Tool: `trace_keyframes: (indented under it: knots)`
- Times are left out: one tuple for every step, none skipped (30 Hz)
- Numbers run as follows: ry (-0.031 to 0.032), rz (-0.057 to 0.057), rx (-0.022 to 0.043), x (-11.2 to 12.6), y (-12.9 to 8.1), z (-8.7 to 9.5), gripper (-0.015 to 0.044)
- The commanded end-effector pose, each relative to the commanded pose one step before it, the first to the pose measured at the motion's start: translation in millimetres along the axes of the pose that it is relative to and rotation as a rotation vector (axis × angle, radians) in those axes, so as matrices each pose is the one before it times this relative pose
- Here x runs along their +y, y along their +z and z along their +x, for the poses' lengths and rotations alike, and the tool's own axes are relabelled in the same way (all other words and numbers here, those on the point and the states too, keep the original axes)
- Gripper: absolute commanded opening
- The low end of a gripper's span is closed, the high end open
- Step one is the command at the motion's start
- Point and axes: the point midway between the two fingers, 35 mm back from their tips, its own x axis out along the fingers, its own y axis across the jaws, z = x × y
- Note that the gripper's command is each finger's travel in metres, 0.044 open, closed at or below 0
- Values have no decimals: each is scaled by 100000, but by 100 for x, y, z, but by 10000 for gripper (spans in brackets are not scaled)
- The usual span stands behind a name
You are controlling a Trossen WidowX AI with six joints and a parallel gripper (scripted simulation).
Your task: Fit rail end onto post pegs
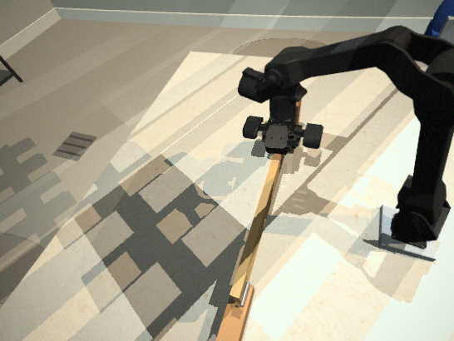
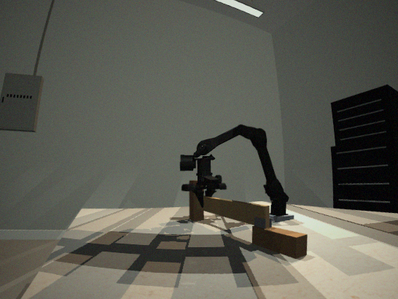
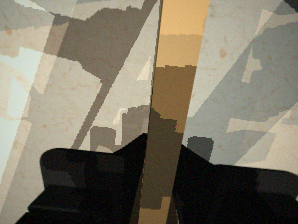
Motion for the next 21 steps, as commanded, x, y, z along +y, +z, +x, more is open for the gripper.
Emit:
trace_keyframes:
  knots:
    - [0,0,0,0,0,0,26]
    - [0,0,0,0,0,0,53]
    - [0,0,0,0,0,0,79]
    - [0,0,0,0,0,0,105]
    - [0,0,0,0,0,0,131]
    - [0,0,0,0,0,0,157]
    - [0,0,0,0,0,0,184]
    - [0,0,0,0,0,0,210]
    - [0,0,0,0,0,0,236]
    - [0,0,0,0,0,0,263]
    - [0,0,0,0,0,0,289]
    - [0,0,0,0,0,0,315]
    - [0,0,0,0,0,0,341]
    - [0,0,0,0,0,0,368]
    - [0,0,0,0,0,0,394]
    - [0,0,0,0,0,0,420]
    - [0,0,0,0,0,0,440]
    - [0,0,0,0,0,0,440]
    - [0,0,0,0,0,0,440]
    - [0,0,0,0,0,0,440]
    - [-61,-4,28,-11,170,-166,440]
